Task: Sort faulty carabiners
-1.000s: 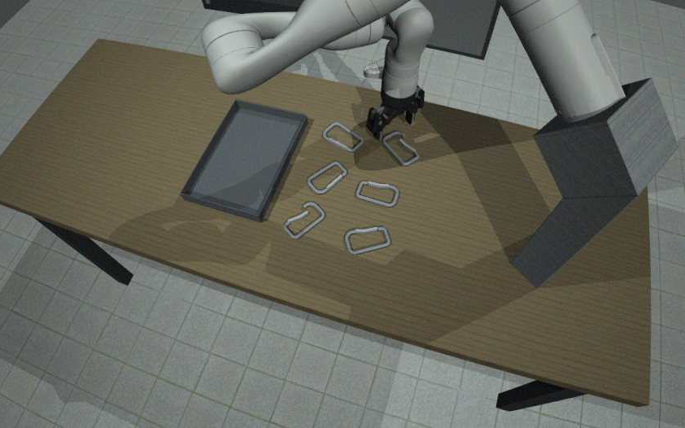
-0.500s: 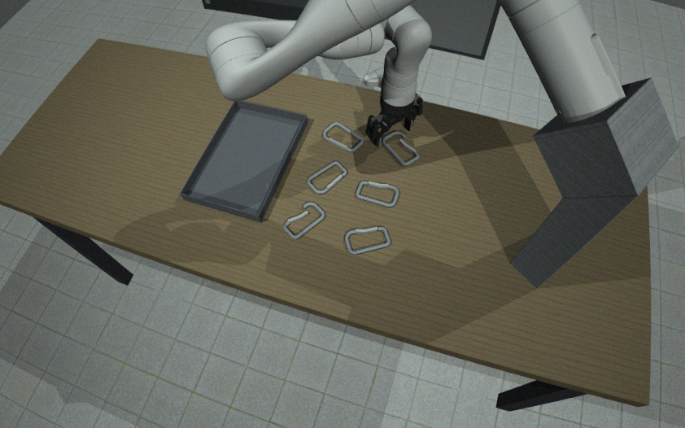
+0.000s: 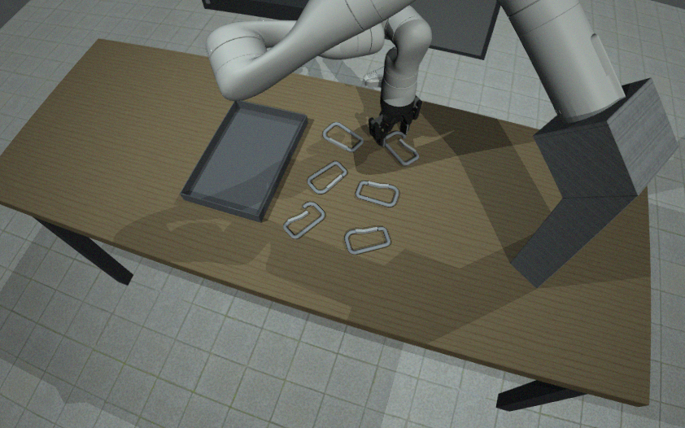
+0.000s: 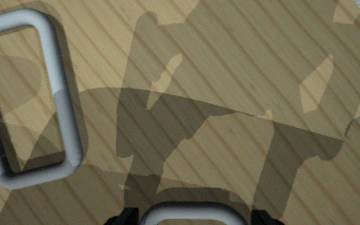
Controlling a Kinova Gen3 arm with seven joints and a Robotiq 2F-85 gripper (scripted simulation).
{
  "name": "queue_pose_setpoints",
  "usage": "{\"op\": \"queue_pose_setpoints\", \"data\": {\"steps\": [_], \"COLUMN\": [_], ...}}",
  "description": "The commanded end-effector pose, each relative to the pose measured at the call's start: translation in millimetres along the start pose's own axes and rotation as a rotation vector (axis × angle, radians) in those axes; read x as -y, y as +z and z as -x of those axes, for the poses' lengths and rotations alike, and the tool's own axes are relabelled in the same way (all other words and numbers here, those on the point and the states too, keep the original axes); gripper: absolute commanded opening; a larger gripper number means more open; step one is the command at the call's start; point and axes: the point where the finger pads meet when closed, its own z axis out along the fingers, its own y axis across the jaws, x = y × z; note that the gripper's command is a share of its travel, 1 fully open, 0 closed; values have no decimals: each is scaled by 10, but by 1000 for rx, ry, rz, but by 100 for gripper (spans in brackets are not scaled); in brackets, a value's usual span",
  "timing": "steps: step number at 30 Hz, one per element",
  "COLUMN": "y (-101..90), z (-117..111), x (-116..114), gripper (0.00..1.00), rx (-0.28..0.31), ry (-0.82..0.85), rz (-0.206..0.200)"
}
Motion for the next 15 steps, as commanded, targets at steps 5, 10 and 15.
{"op": "queue_pose_setpoints", "data": {"steps": [5, 10, 15], "y": [-3, -18, -18], "z": [-2, -2, -2], "x": [1, 1, 1], "gripper": [0, 0, 0], "rx": [0, -1, -1], "ry": [0, 1, 1], "rz": [0, 1, 1]}}
